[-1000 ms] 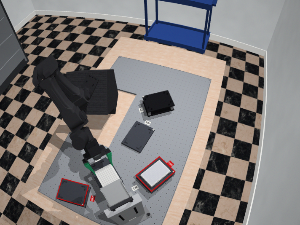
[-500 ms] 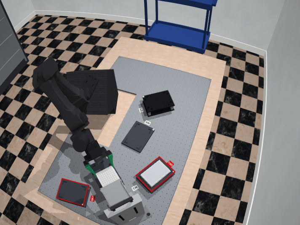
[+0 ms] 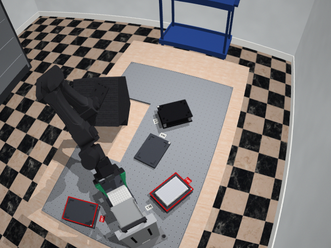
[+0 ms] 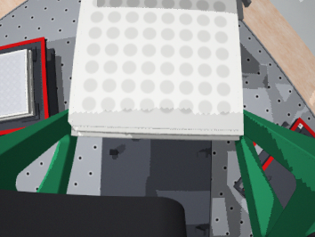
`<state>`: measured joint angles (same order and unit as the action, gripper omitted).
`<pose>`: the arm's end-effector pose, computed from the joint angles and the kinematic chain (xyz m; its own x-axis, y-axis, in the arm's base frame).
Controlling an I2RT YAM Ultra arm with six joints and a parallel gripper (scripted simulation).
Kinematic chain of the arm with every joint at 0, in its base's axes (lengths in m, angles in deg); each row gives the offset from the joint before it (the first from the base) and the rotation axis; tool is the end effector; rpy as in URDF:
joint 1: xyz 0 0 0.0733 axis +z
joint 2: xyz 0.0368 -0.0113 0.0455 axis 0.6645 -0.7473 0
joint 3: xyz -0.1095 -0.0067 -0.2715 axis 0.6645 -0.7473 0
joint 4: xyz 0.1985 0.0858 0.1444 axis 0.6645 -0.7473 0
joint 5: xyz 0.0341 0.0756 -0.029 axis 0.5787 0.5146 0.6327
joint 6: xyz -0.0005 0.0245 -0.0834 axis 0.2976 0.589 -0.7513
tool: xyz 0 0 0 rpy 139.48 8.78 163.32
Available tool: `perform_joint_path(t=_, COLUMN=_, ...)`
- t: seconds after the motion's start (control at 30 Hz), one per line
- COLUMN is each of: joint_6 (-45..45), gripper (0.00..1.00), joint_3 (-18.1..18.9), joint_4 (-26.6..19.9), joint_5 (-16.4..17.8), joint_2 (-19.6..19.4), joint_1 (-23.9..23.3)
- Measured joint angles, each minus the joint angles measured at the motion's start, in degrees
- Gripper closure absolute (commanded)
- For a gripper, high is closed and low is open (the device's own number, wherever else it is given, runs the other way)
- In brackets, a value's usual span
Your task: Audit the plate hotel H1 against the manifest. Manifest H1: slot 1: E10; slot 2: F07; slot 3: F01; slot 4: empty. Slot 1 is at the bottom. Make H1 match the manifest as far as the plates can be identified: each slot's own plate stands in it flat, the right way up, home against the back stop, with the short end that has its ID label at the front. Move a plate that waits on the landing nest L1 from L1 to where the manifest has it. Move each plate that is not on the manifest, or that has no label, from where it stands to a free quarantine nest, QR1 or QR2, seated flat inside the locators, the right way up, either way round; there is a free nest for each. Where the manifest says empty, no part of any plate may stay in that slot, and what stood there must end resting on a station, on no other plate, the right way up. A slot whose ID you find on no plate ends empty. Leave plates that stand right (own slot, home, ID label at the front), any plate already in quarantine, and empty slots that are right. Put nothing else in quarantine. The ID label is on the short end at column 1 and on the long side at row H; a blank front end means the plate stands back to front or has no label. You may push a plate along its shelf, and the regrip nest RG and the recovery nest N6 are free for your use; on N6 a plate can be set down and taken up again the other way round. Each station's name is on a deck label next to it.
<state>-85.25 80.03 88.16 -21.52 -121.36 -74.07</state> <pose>0.1883 -0.1305 0.2964 -0.3248 -0.2928 -0.8993 0.5560 0.7101 -0.4320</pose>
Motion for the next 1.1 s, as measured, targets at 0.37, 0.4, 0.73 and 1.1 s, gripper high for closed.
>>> perform_joint_path(t=0.37, joint_6=0.0, gripper=0.13, joint_3=0.02, joint_4=0.09, joint_5=0.0, joint_2=-0.02, joint_1=0.0)
perform_joint_path(t=0.4, joint_6=0.0, gripper=0.13, joint_3=0.02, joint_4=0.09, joint_5=0.0, joint_2=-0.02, joint_1=0.0)
perform_joint_path(t=0.73, joint_6=0.0, gripper=0.13, joint_3=0.02, joint_4=0.09, joint_5=0.0, joint_2=-0.02, joint_1=0.0)
perform_joint_path(t=1.1, joint_6=0.0, gripper=0.13, joint_3=0.81, joint_4=1.03, joint_5=-0.02, joint_2=-1.51, joint_1=0.0)
